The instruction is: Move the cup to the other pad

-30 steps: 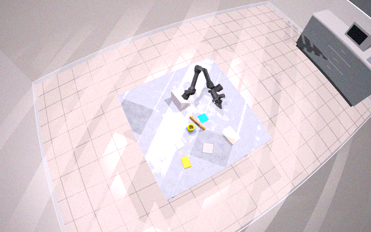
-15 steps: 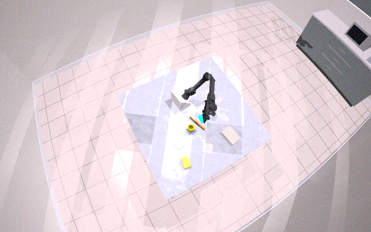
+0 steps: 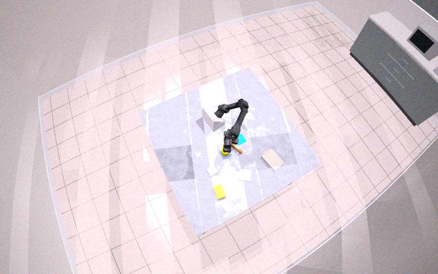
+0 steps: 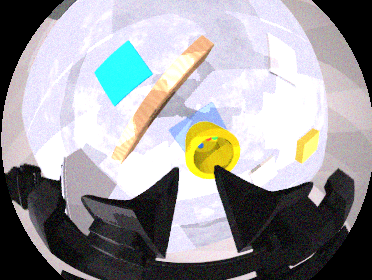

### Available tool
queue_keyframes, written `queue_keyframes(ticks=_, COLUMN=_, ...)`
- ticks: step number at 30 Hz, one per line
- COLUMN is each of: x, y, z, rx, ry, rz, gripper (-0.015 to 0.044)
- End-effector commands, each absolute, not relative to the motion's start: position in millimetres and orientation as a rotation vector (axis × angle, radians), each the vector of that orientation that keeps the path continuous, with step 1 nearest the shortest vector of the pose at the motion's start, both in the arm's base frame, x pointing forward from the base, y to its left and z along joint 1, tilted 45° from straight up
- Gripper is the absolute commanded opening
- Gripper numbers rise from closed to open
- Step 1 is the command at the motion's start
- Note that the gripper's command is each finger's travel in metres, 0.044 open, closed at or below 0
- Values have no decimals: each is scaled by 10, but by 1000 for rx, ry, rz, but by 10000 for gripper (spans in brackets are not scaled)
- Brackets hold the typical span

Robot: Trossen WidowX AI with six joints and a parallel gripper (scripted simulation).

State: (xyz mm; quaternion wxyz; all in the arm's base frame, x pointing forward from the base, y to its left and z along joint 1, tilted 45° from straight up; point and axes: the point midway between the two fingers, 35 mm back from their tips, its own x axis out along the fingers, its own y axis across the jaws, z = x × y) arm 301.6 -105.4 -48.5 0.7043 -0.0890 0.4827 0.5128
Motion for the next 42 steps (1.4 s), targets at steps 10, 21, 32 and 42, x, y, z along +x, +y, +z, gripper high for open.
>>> queue_keyframes(ticks=10, x=2965, y=-1030, z=-551, rx=-153, ry=1023, rz=1202, gripper=167)
queue_keyframes(ticks=21, x=2973, y=-907, z=-684, rx=-153, ry=1023, rz=1201, gripper=167)
queue_keyframes(ticks=32, x=2971, y=-777, z=-814, rx=-153, ry=1022, rz=1202, gripper=167)
queue_keyframes(ticks=42, x=2960, y=-658, z=-926, rx=-152, ry=1021, rz=1203, gripper=167)
